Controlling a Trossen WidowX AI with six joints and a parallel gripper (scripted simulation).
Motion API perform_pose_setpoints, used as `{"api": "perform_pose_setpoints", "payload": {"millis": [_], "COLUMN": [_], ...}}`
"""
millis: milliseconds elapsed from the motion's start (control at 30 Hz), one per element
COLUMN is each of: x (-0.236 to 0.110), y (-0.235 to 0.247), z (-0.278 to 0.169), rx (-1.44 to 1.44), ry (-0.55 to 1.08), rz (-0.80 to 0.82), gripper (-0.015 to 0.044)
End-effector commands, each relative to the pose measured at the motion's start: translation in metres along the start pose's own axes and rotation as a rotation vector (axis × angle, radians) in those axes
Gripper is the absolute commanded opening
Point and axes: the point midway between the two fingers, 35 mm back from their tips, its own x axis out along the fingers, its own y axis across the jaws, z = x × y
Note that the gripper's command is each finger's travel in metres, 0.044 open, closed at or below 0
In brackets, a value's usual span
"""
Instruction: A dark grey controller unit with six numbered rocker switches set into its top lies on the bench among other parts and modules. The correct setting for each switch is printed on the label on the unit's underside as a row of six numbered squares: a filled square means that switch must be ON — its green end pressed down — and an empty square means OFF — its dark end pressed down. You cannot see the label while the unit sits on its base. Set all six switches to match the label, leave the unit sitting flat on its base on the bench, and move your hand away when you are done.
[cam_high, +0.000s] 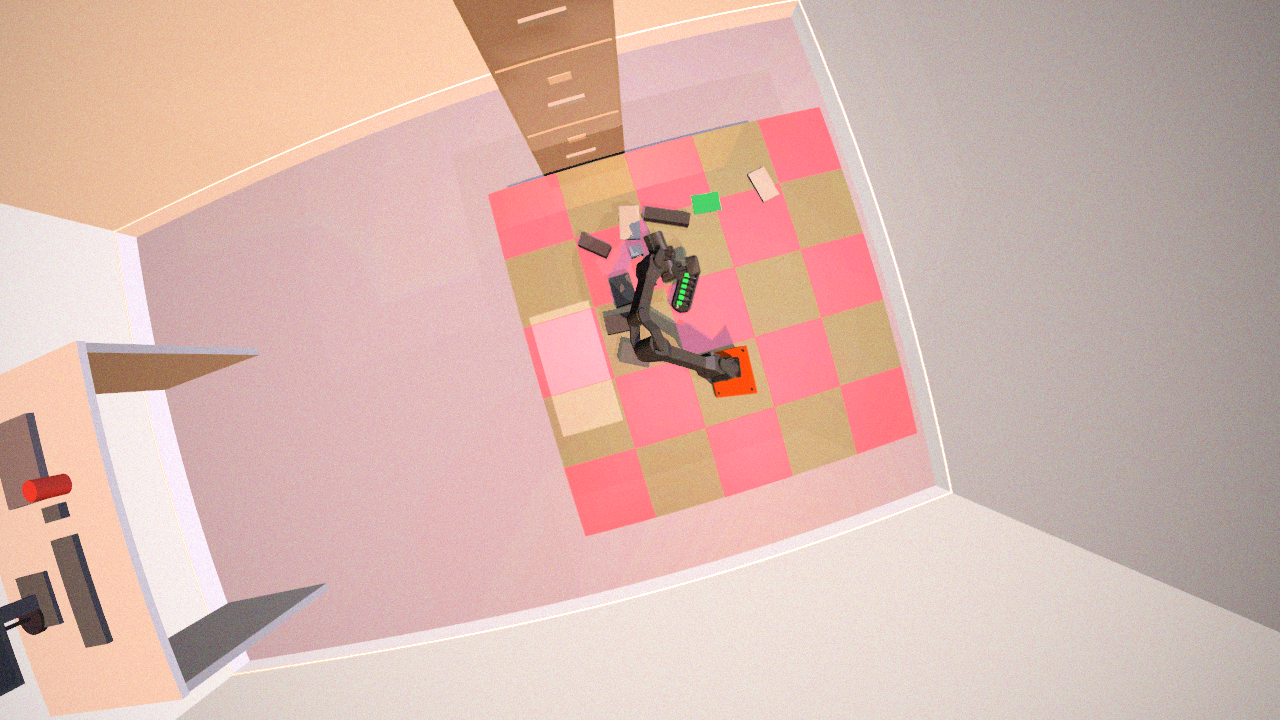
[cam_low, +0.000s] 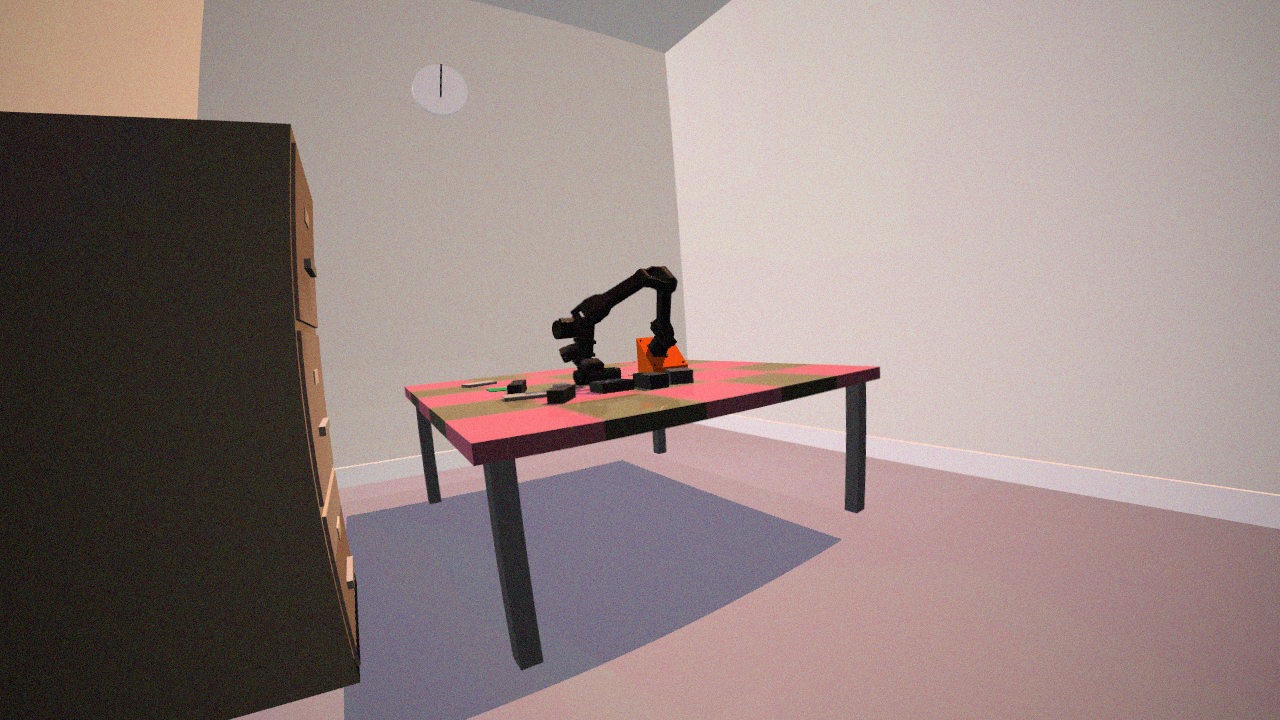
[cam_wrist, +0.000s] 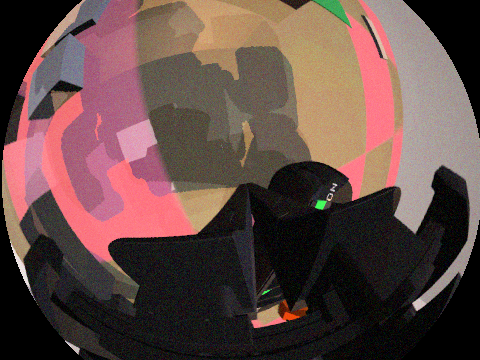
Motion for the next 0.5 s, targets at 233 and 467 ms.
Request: {"api": "perform_pose_setpoints", "payload": {"millis": [233,467], "x": [-0.067,-0.064], "y": [0.049,0.035], "z": [-0.008,-0.013], "rx": [0.009,0.038], "ry": [0.016,0.033], "rz": [-0.013,0.015], "gripper": [0.0,0.0]}}
